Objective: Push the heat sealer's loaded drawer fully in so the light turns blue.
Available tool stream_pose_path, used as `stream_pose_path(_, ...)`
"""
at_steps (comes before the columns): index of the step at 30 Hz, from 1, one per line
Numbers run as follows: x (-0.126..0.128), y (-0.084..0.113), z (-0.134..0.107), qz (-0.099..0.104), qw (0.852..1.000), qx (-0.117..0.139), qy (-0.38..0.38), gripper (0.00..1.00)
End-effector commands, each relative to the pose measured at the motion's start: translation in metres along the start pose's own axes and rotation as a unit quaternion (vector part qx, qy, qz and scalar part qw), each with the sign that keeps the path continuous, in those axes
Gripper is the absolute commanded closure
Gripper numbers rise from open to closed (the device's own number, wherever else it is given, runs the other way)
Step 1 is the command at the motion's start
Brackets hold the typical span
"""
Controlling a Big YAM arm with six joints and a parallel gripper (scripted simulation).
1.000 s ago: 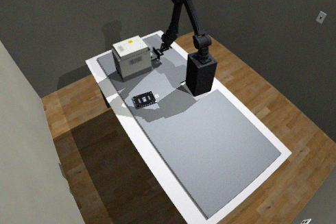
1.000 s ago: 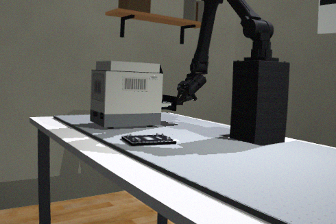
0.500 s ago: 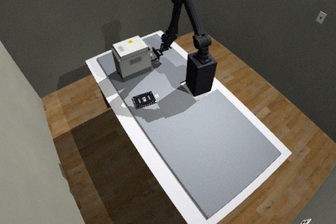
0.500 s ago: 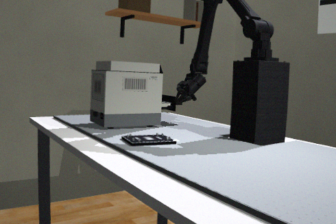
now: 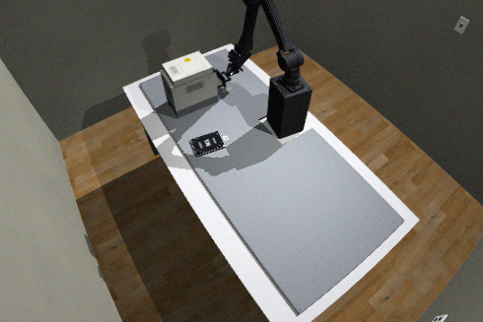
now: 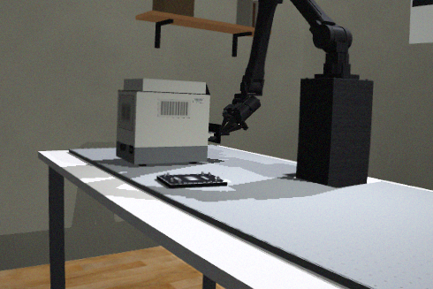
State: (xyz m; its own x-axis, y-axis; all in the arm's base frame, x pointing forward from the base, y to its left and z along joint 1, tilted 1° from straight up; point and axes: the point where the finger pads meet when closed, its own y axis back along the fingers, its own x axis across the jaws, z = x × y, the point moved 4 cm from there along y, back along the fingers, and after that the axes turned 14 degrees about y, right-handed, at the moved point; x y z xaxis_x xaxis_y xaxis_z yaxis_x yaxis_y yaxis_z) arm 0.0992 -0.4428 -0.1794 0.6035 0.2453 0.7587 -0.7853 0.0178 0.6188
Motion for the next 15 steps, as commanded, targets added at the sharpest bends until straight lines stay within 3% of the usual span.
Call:
stream_pose_path(1,0.012,-0.008,0.004,-0.003,1.0,0.002,0.005,1.0)
stream_pose_path(15,0.025,-0.023,0.008,-0.003,1.0,0.002,0.006,1.0)
